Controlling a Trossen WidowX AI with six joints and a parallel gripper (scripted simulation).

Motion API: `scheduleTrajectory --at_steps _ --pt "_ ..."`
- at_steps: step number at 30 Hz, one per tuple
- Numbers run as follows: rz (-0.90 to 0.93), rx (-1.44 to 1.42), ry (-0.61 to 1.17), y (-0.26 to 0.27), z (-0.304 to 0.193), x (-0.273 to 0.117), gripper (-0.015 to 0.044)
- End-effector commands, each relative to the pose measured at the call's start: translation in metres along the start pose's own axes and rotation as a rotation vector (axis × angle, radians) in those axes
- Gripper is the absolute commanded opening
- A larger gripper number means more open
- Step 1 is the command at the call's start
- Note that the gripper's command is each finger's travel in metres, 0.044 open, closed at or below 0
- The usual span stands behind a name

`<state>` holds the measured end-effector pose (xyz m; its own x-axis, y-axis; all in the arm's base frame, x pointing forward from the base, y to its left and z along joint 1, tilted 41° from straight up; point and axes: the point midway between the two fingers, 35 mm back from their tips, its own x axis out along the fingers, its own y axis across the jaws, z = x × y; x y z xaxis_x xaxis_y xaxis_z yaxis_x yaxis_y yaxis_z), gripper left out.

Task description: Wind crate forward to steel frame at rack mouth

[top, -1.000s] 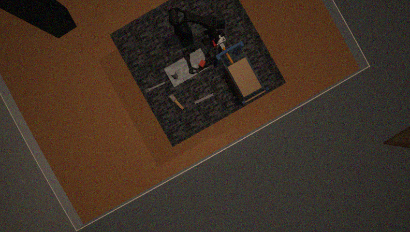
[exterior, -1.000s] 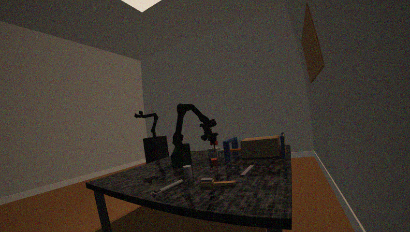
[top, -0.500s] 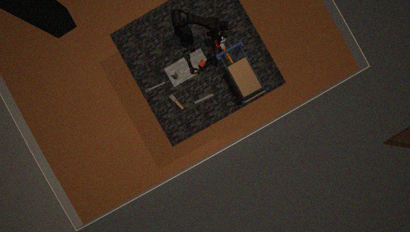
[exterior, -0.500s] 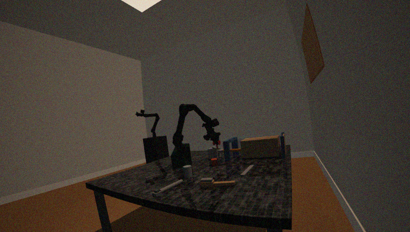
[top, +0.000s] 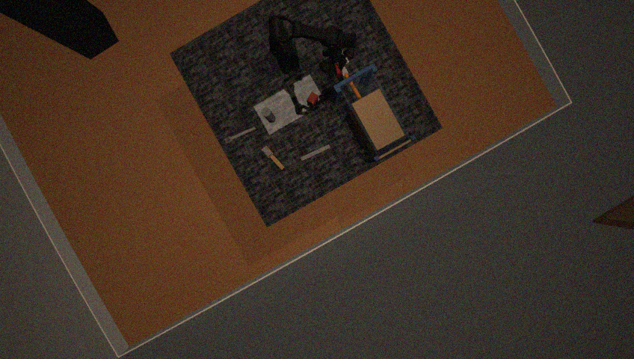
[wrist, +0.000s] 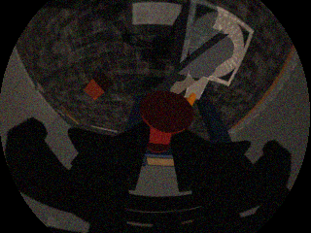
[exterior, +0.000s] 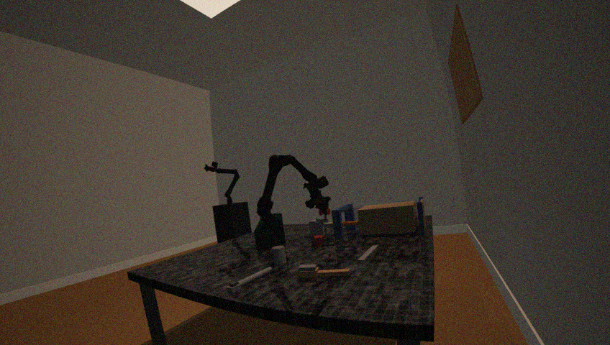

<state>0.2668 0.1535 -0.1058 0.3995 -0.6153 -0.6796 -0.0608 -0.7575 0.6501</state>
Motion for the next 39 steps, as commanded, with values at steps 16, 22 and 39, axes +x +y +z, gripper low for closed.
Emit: scheduleTrajectory --at_steps 16,22,39 --pt "-0.004 0.008 0.002 -0.025 -0.011 0.007 0.0000" --pt "-0.004 0.008 0.002 -0.033 -0.014 0.008 0.0000" --pt "-0.006 0.009 0.002 -0.053 -0.017 0.009 0.0000"
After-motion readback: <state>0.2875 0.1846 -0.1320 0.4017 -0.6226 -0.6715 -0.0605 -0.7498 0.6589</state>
